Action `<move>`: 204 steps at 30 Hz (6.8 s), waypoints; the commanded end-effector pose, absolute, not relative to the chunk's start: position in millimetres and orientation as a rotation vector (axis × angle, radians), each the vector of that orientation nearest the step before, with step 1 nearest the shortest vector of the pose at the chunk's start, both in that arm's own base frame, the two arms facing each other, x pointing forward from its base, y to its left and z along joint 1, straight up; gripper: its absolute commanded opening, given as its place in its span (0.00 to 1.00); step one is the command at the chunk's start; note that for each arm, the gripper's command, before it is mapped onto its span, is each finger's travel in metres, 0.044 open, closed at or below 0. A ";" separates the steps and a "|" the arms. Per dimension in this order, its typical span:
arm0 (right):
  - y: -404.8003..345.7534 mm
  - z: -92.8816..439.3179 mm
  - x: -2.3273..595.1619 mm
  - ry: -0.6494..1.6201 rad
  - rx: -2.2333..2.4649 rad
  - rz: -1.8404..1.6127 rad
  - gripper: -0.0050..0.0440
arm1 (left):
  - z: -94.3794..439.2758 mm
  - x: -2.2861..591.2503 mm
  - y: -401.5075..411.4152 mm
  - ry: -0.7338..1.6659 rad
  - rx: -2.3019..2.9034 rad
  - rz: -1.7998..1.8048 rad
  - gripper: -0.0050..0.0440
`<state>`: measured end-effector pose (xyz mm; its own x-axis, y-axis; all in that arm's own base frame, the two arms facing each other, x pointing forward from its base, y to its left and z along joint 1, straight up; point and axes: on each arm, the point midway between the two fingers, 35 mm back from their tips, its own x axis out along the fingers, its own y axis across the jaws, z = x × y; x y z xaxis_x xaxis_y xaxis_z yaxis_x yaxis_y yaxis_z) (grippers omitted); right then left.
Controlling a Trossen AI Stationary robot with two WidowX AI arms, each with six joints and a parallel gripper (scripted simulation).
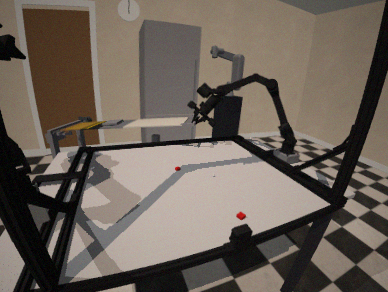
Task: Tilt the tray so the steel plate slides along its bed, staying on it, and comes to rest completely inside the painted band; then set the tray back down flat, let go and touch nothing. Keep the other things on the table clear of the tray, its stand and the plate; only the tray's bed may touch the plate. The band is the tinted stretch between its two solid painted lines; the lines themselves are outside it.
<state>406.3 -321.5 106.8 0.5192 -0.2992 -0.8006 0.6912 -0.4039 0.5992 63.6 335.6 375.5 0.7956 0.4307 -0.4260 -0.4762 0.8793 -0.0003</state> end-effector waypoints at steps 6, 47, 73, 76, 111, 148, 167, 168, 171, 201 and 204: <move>-324.6 139.5 410.1 0.280 1.656 -1.078 0.10 | 375.7 63.7 335.4 0.429 -0.108 0.486 1.00; -326.6 162.7 413.6 0.247 1.655 -1.049 0.10 | 375.7 63.7 335.4 0.429 -0.108 0.486 1.00; -327.7 173.5 415.5 0.234 1.654 -1.038 0.10 | 375.7 63.7 335.4 0.429 -0.108 0.486 1.00; -327.7 173.5 415.5 0.232 1.654 -1.035 0.10 | 375.7 63.7 335.4 0.429 -0.108 0.486 1.00; -321.0 85.9 404.0 0.332 1.656 -1.123 0.10 | 375.7 63.7 335.4 0.429 -0.108 0.486 1.00; -324.3 136.3 409.6 0.283 1.656 -1.081 0.10 | 375.7 63.7 335.4 0.429 -0.108 0.486 1.00; -325.4 149.4 411.5 0.267 1.655 -1.066 0.10 | 375.7 63.7 335.4 0.429 -0.108 0.486 1.00; -325.5 150.2 411.6 0.266 1.655 -1.065 0.10 | 375.7 63.7 335.4 0.429 -0.108 0.486 1.00; -325.7 152.5 412.0 0.263 1.655 -1.063 0.10 | 375.7 63.7 335.4 0.429 -0.108 0.486 1.00; -327.1 167.2 414.4 0.239 1.654 -1.041 0.10 | 375.7 63.7 335.4 0.429 -0.108 0.486 1.00; -327.1 167.2 414.4 0.237 1.654 -1.040 0.10 | 375.7 63.7 335.4 0.429 -0.108 0.486 1.00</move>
<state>410.7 -324.0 140.2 0.5493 -0.3154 -0.7738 0.6681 -0.3904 0.6334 63.2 335.8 375.3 0.7952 0.4314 -0.4261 -0.4771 0.8788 -0.0007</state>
